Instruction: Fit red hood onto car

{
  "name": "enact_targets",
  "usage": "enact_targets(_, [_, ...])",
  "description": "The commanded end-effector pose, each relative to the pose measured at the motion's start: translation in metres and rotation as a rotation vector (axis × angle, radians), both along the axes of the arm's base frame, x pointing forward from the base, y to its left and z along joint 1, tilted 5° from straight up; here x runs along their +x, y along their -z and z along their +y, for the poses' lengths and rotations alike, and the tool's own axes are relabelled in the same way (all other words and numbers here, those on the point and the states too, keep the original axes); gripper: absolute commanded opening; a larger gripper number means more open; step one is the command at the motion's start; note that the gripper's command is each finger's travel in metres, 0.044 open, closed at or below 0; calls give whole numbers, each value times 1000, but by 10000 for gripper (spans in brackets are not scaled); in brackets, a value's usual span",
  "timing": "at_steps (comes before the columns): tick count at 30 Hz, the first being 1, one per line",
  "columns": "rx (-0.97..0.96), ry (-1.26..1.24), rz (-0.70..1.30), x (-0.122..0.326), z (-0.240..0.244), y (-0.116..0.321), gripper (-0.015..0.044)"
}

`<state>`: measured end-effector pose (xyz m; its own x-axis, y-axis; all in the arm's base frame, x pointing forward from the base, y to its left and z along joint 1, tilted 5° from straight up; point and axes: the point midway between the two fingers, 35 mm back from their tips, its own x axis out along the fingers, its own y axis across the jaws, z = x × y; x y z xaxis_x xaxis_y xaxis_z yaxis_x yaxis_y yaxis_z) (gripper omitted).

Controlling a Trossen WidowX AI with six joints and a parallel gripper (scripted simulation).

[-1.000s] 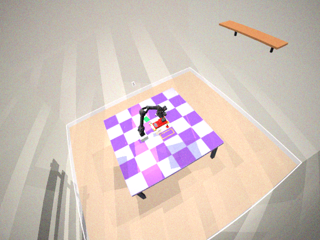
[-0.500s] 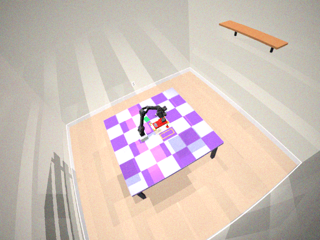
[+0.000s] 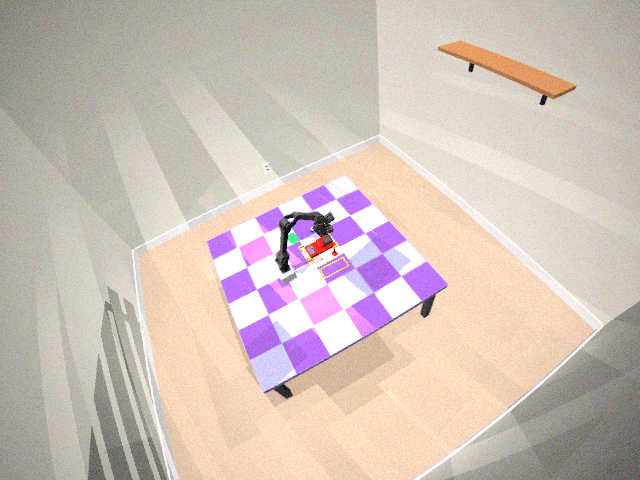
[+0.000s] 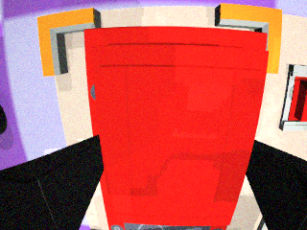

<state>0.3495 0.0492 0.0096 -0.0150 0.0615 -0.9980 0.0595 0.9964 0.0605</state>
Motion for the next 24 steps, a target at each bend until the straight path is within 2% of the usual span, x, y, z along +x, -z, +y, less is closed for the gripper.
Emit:
enact_targets(1, [2, 0, 1, 0, 1, 3, 0])
enact_targets(15, [0, -1, 0, 0, 0, 5, 0])
enact_targets(24, [0, -1, 1, 0, 0, 6, 236])
